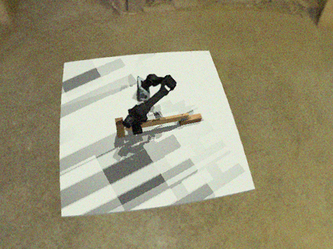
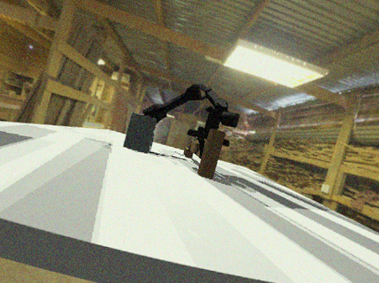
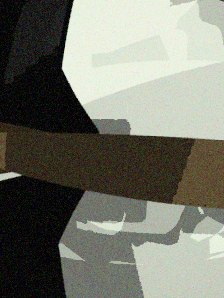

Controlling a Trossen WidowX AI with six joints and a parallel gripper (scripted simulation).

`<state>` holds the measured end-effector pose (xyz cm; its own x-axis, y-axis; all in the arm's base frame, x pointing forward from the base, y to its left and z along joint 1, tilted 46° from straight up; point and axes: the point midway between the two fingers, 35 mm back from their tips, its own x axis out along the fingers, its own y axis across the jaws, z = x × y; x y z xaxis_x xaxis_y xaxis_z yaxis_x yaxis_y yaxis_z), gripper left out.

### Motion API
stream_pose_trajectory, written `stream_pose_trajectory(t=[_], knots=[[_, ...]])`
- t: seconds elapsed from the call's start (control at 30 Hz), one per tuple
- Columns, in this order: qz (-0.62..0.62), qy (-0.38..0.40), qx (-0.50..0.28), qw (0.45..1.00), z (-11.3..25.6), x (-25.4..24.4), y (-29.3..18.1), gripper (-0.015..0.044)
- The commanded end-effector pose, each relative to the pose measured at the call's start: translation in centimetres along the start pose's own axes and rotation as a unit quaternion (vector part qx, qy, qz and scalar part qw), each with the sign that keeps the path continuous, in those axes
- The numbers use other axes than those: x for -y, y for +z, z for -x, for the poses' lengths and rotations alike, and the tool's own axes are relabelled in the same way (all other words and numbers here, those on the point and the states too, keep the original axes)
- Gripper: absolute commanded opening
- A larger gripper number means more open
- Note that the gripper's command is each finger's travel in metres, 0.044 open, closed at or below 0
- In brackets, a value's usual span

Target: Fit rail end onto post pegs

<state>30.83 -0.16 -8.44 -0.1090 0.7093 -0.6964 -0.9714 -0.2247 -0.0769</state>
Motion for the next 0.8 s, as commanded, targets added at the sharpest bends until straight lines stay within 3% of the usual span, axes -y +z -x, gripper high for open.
stream_pose_trajectory(t=[0.0,0.77], knots=[[0.001,-0.005,-0.006,1.0,0.42,0.11,-0.33,0.0],[0.001,-0.005,-0.006,1.0,0.5,0.08,0.33,0.0]])
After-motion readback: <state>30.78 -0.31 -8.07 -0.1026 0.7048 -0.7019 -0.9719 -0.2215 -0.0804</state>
